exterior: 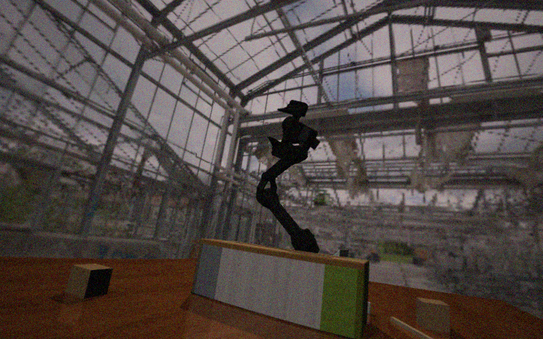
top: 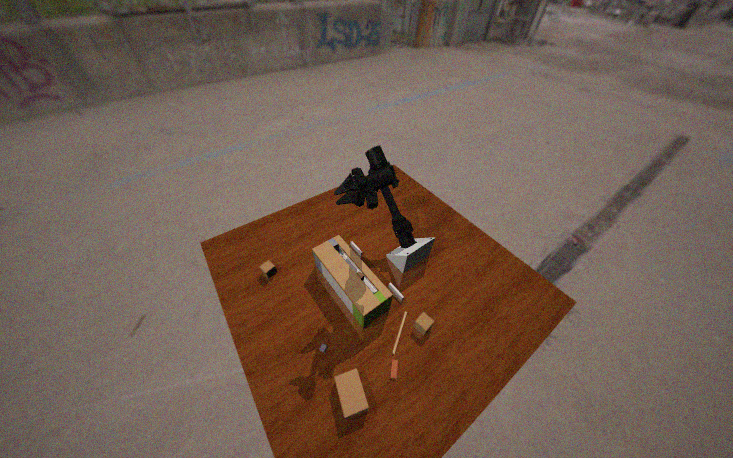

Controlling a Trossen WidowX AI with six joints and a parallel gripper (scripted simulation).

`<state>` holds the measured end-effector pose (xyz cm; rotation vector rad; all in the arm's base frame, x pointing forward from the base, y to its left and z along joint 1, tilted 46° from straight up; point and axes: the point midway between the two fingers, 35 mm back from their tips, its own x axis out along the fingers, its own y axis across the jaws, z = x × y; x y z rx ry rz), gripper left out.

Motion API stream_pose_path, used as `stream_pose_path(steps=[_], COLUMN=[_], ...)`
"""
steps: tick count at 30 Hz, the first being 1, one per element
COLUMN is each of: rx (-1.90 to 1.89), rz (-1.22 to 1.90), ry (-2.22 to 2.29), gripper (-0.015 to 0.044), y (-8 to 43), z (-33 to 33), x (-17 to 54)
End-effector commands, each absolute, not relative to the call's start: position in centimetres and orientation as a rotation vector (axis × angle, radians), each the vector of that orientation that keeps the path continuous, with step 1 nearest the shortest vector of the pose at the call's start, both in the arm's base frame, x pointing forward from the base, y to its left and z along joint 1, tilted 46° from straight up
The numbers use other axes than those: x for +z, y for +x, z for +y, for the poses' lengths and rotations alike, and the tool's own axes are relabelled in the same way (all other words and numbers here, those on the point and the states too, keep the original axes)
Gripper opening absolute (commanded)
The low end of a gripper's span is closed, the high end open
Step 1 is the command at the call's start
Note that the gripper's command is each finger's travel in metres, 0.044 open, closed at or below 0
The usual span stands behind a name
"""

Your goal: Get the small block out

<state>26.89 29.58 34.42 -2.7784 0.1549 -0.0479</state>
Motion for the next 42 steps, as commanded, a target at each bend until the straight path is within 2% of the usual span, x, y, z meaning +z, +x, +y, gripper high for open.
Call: stream_pose_path(steps=[1,14,27,42], rx=[-0.047,0.131,0.199,-0.044], rz=[0.153,0.140,0.469,0.833], ry=[-2.770,-1.981,-1.165,-0.455], gripper=[0.0400,0.0400,0.0400,0.0400], y=[26.9,31.1,33.1,32.2], z=[29.6,29.3,25.8,20.8], x=[34.4,28.6,21.2,15.7])
